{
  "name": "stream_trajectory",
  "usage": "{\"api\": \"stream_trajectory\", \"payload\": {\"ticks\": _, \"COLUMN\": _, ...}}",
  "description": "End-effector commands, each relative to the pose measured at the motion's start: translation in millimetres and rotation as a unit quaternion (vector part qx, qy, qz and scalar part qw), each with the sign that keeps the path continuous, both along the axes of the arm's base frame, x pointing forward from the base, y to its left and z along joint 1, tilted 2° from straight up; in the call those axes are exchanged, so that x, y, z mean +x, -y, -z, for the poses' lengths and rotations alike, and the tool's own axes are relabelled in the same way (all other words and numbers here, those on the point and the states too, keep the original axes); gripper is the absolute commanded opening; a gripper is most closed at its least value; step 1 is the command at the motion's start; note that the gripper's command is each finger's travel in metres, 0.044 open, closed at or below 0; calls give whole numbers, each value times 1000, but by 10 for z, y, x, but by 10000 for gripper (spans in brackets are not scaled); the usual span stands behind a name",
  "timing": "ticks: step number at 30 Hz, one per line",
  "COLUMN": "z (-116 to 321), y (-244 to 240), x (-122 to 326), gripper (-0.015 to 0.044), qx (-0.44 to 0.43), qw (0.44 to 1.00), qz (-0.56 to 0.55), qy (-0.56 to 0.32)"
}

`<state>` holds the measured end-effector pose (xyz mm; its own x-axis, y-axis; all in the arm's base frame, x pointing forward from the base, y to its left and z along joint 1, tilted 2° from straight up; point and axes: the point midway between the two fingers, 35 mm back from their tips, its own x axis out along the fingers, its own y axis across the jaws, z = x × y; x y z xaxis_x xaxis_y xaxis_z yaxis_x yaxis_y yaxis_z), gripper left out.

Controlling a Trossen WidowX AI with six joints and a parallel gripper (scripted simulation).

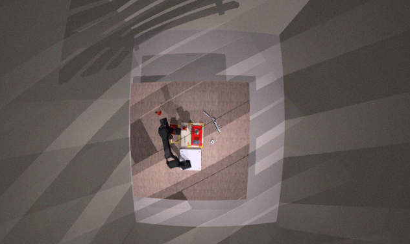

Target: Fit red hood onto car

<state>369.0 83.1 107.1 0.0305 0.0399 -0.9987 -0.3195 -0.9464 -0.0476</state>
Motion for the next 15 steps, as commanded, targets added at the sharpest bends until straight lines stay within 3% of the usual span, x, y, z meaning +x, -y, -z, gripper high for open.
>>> {"api": "stream_trajectory", "payload": {"ticks": 1, "z": -2, "y": 3, "x": 2, "gripper": 0, "qx": -2, "qw": 999, "qz": -39, "qy": 3}}
{"api": "stream_trajectory", "payload": {"ticks": 15, "z": 131, "y": -4, "x": 17, "gripper": 0, "qx": -4, "qw": 995, "qz": -99, "qy": 6}}
